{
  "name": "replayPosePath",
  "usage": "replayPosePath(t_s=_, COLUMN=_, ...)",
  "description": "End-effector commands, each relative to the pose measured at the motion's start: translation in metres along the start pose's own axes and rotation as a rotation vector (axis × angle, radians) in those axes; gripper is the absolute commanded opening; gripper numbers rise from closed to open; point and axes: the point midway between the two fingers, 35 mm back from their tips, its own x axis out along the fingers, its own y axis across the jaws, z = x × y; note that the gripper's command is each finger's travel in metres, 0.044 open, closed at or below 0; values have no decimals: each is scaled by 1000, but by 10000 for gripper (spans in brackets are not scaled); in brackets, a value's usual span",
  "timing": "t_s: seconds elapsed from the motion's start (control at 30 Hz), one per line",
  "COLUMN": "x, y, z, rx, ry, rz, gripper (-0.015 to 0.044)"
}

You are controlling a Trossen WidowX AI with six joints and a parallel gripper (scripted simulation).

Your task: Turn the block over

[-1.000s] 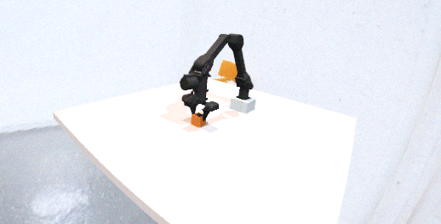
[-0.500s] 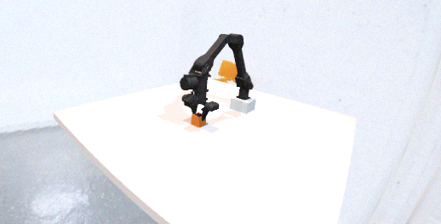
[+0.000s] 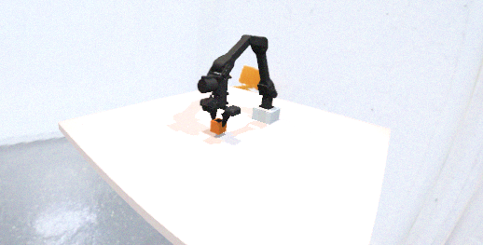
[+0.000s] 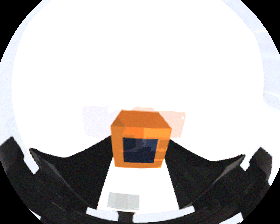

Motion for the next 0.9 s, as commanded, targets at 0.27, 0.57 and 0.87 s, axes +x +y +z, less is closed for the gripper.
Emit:
replayPosePath(t_s=0.27, x=-1, y=0, z=4, rx=4, ry=-124, rz=5, gripper=0)
replayPosePath(t_s=0.57, x=2, y=0, z=5, rx=6, ry=-262, rz=6, gripper=0)
replayPosePath(t_s=0.87, x=3, y=0, z=2, rx=5, ry=-399, rz=5, gripper=0)
